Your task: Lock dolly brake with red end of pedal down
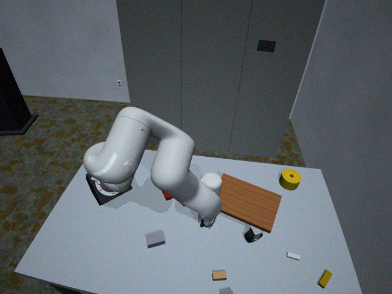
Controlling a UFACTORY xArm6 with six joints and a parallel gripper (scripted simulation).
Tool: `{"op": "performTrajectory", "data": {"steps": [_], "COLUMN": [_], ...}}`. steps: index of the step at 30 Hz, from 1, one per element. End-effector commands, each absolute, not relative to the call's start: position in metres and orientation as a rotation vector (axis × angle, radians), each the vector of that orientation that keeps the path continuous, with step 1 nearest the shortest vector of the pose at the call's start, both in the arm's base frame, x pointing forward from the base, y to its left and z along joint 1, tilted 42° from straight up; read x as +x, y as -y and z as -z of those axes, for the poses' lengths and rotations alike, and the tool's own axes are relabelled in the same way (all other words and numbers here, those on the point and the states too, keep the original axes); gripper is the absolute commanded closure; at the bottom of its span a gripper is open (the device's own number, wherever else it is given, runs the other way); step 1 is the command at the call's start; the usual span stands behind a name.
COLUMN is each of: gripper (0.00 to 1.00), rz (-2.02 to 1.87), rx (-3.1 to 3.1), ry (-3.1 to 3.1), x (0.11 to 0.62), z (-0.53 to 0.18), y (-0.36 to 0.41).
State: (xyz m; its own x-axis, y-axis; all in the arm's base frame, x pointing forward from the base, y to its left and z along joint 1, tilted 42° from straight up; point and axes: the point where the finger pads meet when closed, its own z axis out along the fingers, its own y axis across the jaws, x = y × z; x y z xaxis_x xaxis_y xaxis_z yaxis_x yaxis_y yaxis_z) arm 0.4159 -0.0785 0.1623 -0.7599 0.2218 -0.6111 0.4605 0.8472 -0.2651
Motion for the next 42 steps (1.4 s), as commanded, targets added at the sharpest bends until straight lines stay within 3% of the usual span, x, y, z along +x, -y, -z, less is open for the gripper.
{"op": "performTrajectory", "data": {"steps": [1, 24, 42], "gripper": [1.00, 1.00, 1.00], "rz": [0.544, 0.545, 0.544], "rx": [0.496, 0.496, 0.496], "ry": [-2.441, -2.441, -2.441], "x": [0.416, 0.381, 0.377], "z": [-0.162, -0.219, -0.224], "y": [0.078, 0.041, 0.038]}}
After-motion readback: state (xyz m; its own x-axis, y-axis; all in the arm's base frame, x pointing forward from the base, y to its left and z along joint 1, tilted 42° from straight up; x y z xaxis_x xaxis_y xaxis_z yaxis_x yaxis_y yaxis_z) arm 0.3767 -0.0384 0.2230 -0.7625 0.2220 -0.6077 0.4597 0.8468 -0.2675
